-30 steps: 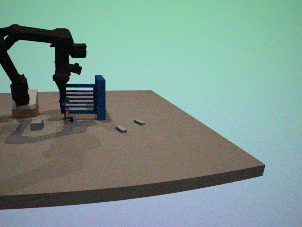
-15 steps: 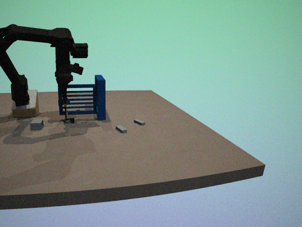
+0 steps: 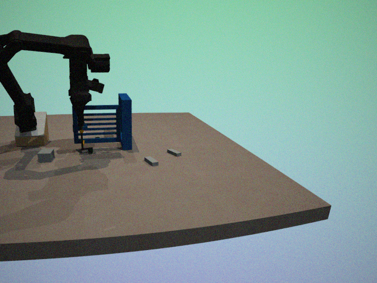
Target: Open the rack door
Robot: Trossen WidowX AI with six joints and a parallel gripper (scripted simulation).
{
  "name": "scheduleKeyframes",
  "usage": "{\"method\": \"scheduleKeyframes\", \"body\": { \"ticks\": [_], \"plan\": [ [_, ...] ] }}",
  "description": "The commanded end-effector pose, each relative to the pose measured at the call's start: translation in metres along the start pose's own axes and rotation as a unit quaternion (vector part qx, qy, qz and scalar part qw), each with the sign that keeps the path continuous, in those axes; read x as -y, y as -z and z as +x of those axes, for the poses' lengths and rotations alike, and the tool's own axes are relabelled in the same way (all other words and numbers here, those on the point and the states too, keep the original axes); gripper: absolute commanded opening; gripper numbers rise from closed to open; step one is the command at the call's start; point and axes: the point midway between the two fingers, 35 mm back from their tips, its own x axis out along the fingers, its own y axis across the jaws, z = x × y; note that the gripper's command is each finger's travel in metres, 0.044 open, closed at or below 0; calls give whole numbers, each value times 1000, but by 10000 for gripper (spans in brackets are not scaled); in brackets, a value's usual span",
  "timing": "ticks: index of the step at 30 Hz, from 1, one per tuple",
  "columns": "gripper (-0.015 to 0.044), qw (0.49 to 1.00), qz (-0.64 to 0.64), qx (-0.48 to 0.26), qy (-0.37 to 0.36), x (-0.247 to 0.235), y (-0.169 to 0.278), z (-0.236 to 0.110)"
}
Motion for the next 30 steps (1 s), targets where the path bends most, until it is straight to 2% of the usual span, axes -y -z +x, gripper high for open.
{"method": "scheduleKeyframes", "body": {
  "ticks": [1,30],
  "plan": [
    [278,1000,-3,1,1,1,0,0],
    [288,997,-30,74,-12,1,2,-45]
  ]
}}
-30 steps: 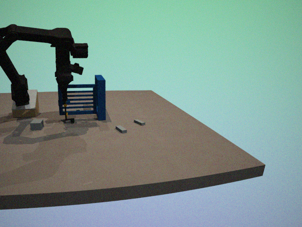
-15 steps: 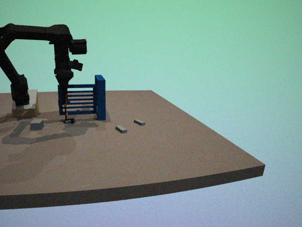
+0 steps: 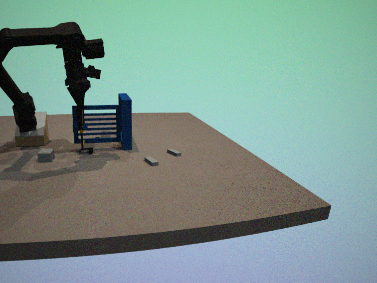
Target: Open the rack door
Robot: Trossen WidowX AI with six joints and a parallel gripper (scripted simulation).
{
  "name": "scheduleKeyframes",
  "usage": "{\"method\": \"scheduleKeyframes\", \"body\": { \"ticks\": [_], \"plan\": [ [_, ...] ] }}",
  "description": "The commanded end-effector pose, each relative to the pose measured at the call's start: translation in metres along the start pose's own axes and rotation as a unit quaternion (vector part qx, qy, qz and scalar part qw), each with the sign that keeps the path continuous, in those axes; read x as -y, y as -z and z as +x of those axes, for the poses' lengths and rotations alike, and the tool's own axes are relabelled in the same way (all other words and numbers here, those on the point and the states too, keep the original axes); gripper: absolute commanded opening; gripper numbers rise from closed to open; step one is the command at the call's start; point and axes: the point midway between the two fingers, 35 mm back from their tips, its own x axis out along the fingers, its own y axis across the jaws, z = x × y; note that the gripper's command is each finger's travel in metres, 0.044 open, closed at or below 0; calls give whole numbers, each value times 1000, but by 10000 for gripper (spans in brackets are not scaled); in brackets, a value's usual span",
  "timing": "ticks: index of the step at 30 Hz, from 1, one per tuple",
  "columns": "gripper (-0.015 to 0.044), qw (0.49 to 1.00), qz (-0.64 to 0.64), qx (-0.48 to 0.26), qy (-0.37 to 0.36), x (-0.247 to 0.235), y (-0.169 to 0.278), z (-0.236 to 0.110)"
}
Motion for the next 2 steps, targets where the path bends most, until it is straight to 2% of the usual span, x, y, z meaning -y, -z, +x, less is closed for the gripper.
{"method": "scheduleKeyframes", "body": {
  "ticks": [1,2],
  "plan": [
    [288,1000,-4,15,-4,1,1,-9],
    [288,1000,-5,18,-5,1,1,-11]
  ]
}}
